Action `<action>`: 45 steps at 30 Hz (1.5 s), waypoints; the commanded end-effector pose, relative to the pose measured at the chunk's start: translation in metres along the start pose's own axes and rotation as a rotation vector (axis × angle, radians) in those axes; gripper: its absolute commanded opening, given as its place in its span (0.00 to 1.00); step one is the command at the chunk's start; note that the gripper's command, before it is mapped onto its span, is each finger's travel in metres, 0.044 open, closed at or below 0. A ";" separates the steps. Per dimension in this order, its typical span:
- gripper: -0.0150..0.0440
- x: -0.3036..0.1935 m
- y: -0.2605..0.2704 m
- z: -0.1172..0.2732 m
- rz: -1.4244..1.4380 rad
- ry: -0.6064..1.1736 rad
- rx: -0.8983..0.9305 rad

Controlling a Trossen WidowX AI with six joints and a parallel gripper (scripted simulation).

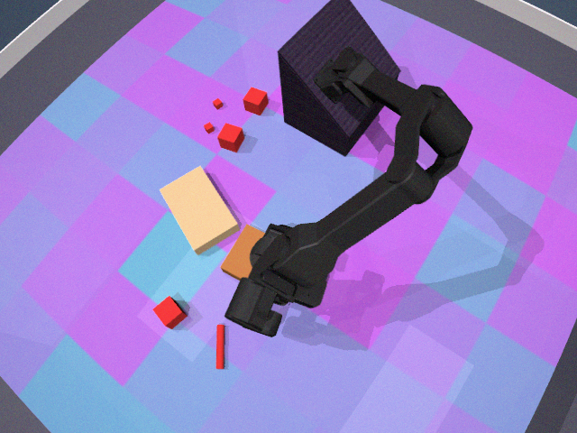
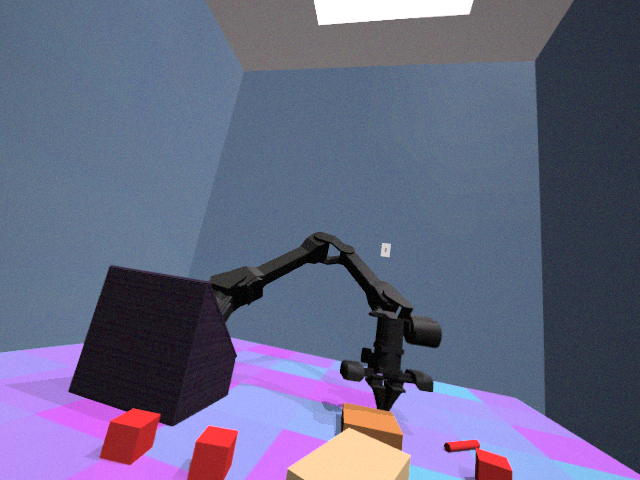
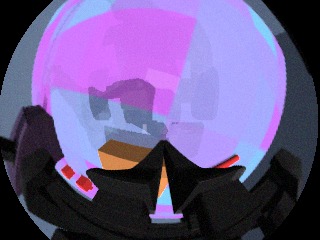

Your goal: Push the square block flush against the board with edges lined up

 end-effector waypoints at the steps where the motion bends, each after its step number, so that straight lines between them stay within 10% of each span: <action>1: 0.25 -0.009 0.000 -0.001 0.001 0.005 0.003; 45: 0.25 -0.050 0.000 0.000 0.001 0.008 0.003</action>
Point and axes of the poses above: the point midway between the two fingers, 35 mm back from their tips, its own z axis back along the fingers, its own y axis across the jaws, x = y × z, the point moved 5 cm from there along z, back along the fingers, and after that the axes turned 8 degrees about -z, right-handed, at the moved point
